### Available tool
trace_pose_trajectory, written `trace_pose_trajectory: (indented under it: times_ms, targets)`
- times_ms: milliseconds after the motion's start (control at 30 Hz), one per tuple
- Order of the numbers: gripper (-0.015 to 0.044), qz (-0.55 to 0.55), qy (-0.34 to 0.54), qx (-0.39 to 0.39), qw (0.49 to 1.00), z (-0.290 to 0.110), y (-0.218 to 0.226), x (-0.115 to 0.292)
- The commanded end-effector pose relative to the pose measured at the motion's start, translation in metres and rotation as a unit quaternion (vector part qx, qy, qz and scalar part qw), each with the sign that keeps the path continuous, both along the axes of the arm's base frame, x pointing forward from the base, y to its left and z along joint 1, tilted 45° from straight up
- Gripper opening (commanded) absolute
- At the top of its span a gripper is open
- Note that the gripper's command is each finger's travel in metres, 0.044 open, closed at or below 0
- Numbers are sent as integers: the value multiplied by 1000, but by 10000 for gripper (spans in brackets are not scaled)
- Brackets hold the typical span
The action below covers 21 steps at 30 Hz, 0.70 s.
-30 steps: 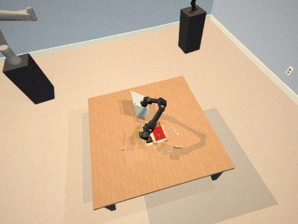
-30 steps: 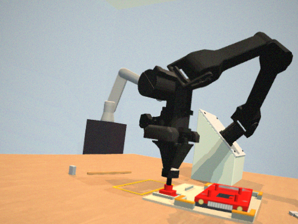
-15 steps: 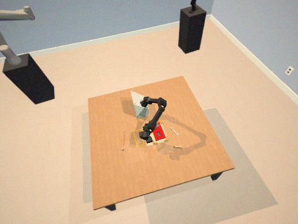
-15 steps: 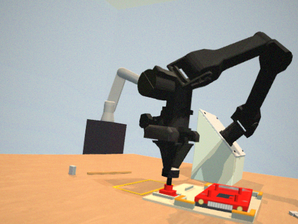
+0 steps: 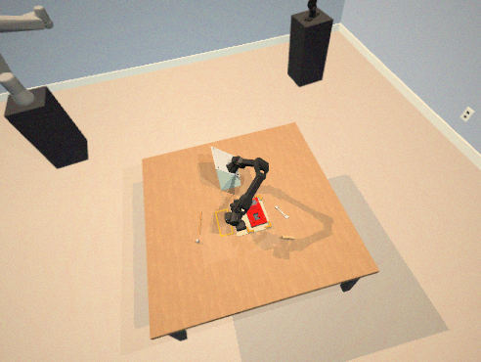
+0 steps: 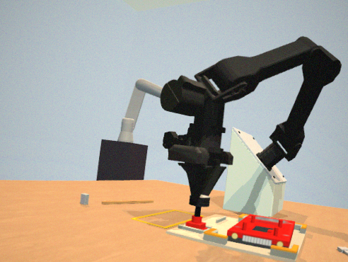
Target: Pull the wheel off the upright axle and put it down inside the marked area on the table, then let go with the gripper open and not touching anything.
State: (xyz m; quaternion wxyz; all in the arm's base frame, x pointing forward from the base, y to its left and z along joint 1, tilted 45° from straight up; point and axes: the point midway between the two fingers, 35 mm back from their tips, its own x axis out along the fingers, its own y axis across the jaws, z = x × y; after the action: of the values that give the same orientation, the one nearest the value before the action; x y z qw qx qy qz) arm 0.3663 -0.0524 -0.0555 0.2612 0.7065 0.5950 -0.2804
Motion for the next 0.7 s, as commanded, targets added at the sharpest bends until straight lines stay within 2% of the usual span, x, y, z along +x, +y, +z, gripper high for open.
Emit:
trace_pose_trajectory:
  times_ms: [0, 667]
  targets:
    - [0, -6, -2, -1, 1000, 5, -6, 0]
    - [0, -6, -2, 0, 1000, 10, -11, -1]
